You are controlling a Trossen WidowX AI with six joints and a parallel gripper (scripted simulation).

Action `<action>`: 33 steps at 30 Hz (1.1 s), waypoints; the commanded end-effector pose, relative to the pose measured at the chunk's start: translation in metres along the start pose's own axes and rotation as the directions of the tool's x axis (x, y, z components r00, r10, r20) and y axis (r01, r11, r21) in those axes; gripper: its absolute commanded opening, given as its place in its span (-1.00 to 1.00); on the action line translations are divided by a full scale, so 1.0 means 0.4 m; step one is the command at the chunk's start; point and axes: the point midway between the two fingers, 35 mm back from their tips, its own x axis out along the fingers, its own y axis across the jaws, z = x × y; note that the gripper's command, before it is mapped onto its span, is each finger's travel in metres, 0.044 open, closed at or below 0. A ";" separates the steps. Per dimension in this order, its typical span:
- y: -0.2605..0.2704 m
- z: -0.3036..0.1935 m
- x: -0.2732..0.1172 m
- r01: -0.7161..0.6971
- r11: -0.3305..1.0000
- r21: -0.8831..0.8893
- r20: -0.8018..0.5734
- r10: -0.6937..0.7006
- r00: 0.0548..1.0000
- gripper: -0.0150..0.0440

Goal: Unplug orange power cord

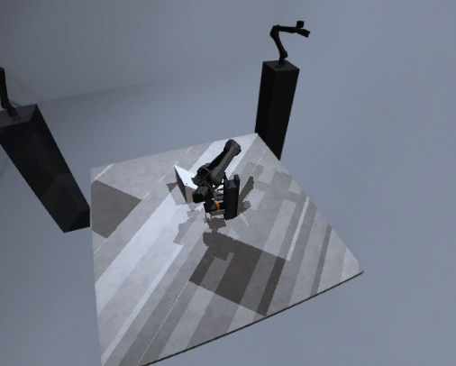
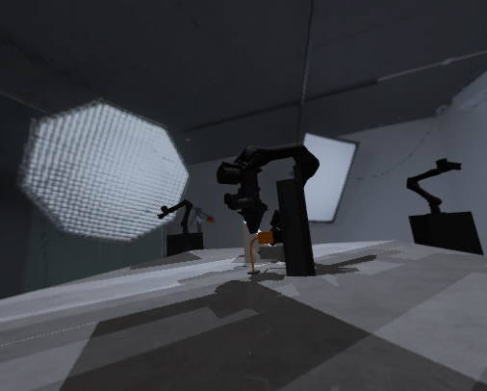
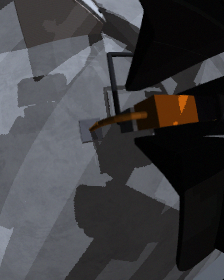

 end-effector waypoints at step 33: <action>-0.003 -0.068 0.021 -0.002 1.000 -0.002 0.000 0.002 1.000 -0.13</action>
